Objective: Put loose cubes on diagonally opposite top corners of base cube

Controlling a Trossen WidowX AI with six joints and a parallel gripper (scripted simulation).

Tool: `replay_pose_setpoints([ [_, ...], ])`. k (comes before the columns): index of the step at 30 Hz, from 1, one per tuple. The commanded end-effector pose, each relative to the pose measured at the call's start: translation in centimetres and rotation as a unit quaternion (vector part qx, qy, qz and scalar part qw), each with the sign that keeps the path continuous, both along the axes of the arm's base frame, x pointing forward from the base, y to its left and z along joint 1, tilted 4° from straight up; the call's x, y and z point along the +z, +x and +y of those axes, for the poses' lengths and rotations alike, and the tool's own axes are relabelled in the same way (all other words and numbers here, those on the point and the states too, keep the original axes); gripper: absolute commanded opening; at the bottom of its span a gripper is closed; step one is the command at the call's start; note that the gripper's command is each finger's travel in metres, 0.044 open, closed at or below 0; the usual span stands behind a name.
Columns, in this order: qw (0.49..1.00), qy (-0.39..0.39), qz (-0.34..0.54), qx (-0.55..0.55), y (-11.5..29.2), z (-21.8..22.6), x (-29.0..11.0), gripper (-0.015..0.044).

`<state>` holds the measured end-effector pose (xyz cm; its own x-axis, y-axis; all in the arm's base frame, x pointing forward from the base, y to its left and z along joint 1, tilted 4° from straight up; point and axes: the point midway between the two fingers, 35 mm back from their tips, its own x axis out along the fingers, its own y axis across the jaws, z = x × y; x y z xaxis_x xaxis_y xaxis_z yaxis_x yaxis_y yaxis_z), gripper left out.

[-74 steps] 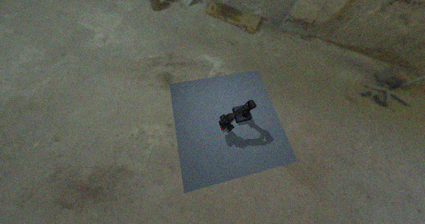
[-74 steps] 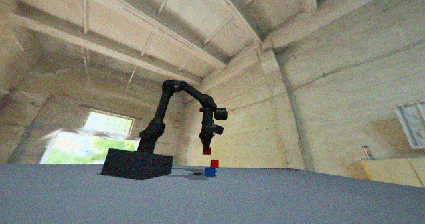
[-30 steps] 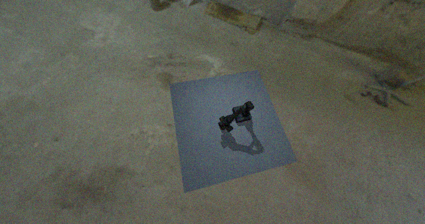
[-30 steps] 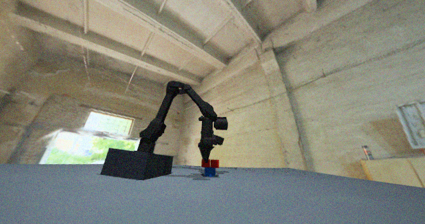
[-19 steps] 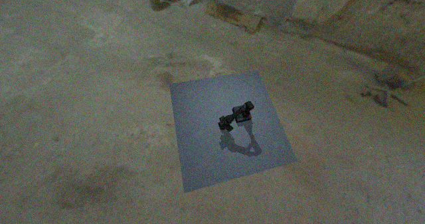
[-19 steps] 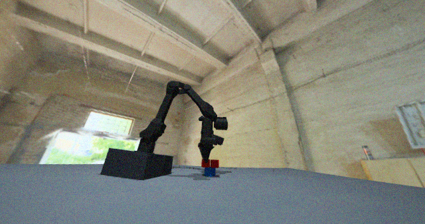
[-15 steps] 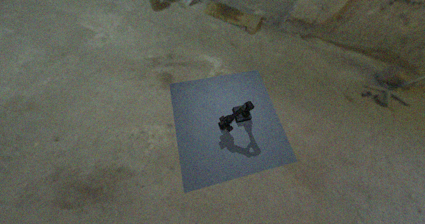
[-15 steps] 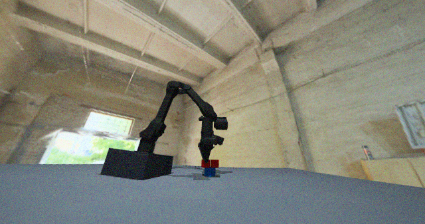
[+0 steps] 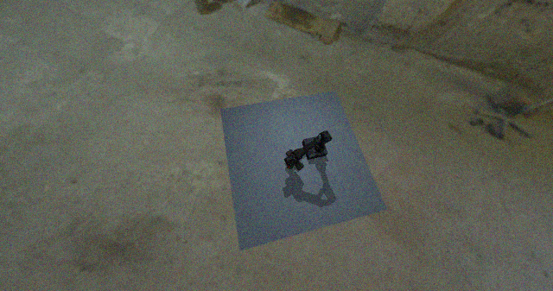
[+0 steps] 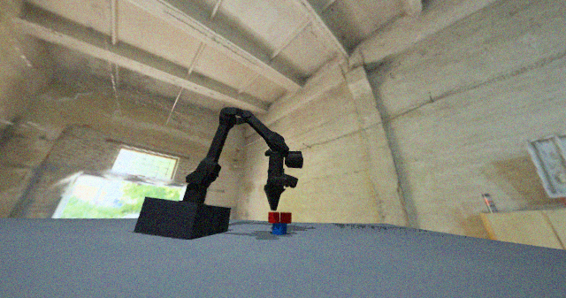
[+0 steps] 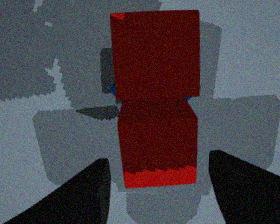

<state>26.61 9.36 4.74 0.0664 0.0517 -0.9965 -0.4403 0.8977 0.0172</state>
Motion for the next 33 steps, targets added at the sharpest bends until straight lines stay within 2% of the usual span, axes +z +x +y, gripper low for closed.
replay_pose_setpoints([
  [1, 1.000, 0.001, -0.003, 0.001, 0.1, 0.0, 0.8, 0.0205],
  [26, 1.000, 0.001, -0.003, 0.001, -0.2, -0.2, 4.4, 0.0205],
  [33, 1.000, 0.001, -0.002, -0.001, -0.3, -0.2, 5.2, 0.0389],
])
